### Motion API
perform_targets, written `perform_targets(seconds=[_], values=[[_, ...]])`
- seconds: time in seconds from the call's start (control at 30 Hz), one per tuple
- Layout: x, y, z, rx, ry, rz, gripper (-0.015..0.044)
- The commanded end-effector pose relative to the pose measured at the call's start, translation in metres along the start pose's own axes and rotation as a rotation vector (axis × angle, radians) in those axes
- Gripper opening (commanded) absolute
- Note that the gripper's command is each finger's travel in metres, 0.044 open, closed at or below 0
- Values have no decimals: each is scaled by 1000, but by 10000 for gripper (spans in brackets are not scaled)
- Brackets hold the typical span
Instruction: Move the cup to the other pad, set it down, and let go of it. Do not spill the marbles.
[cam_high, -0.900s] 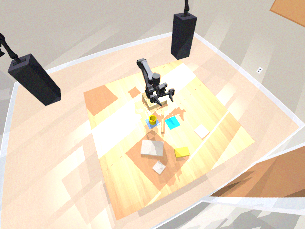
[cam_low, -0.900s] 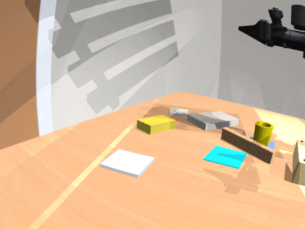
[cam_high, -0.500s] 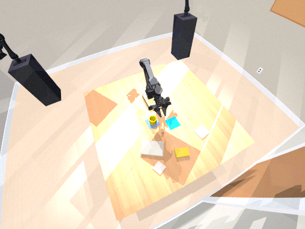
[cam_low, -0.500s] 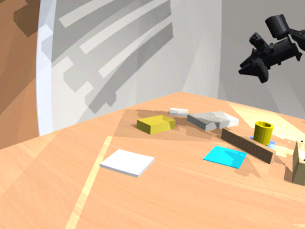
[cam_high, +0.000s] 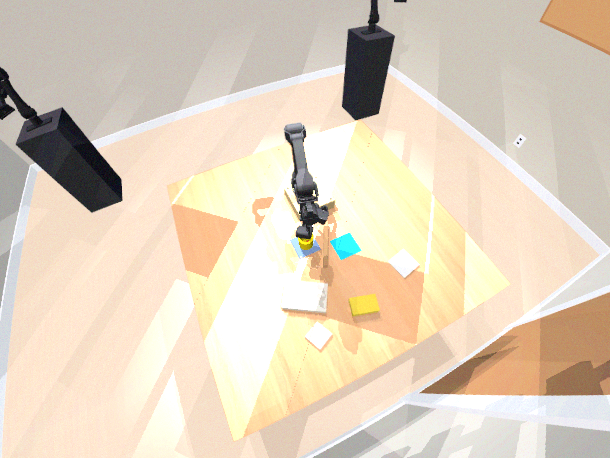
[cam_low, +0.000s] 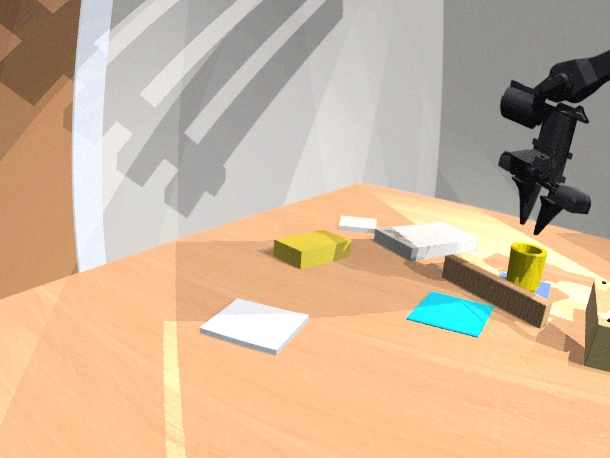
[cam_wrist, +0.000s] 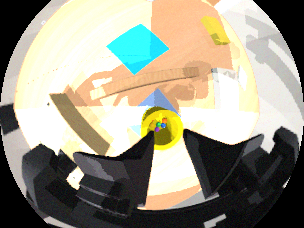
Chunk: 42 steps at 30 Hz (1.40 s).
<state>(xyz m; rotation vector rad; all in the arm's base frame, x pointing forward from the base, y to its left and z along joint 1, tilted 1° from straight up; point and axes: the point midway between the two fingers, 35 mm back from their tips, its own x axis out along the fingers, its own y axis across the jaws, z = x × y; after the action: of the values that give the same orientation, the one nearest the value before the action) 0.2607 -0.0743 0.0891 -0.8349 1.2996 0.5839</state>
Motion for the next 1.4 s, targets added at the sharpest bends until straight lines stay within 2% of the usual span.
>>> perform_targets(seconds=[0.0, 0.4, 1.37], values=[[5, 20, -17, -127, 53, 176, 167], [7, 24, -16, -127, 53, 177, 167], [54, 31, -19, -127, 54, 177, 167]])
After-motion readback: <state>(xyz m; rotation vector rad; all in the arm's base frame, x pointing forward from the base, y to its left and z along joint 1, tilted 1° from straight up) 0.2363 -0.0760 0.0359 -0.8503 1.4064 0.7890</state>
